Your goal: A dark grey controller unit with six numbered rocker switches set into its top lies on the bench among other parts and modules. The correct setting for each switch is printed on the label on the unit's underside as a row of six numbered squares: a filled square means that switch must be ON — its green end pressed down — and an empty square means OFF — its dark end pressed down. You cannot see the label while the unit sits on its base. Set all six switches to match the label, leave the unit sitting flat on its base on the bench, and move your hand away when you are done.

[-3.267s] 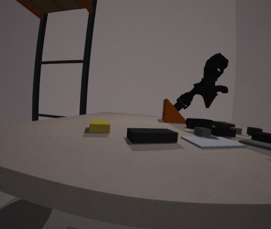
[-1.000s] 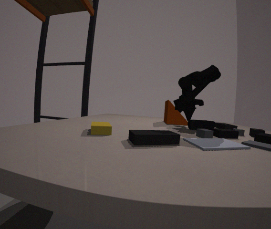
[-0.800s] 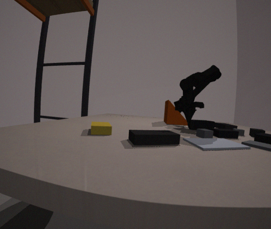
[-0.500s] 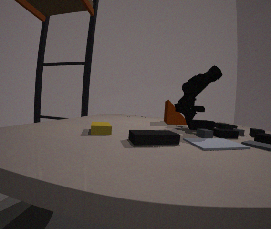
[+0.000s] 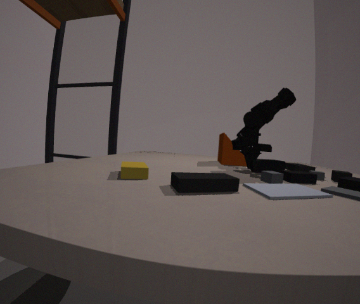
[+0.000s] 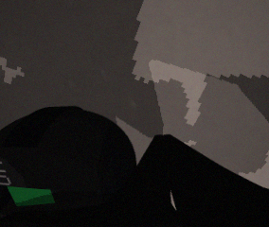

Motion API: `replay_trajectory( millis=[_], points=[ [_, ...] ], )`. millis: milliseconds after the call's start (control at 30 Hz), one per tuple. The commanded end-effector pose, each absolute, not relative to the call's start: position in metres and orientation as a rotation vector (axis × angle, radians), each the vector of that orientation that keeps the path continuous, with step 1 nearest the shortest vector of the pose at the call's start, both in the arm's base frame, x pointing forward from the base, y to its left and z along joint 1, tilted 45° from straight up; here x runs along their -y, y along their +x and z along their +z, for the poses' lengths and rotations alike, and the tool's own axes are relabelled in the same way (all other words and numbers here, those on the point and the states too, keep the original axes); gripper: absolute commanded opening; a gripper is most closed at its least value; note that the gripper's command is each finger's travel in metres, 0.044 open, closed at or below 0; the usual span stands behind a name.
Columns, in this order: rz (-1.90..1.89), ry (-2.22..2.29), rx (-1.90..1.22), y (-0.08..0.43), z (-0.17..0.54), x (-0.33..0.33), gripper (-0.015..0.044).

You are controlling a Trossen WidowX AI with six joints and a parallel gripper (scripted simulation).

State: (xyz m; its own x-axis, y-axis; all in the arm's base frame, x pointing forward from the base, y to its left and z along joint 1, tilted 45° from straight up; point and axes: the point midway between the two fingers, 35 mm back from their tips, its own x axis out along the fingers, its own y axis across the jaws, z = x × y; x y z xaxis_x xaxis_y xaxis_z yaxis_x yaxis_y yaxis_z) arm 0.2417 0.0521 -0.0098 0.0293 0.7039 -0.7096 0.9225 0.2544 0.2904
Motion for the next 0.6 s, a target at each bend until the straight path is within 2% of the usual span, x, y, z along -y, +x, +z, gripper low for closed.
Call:
replay_trajectory(
  millis=[0,567],
  points=[
    [-0.334,1.534,-1.706,0.2421,-0.0101,-0.0529,0.0],
    [-0.284,1.617,-1.616,0.2458,-0.0106,-0.0539,0.0]
  ],
)
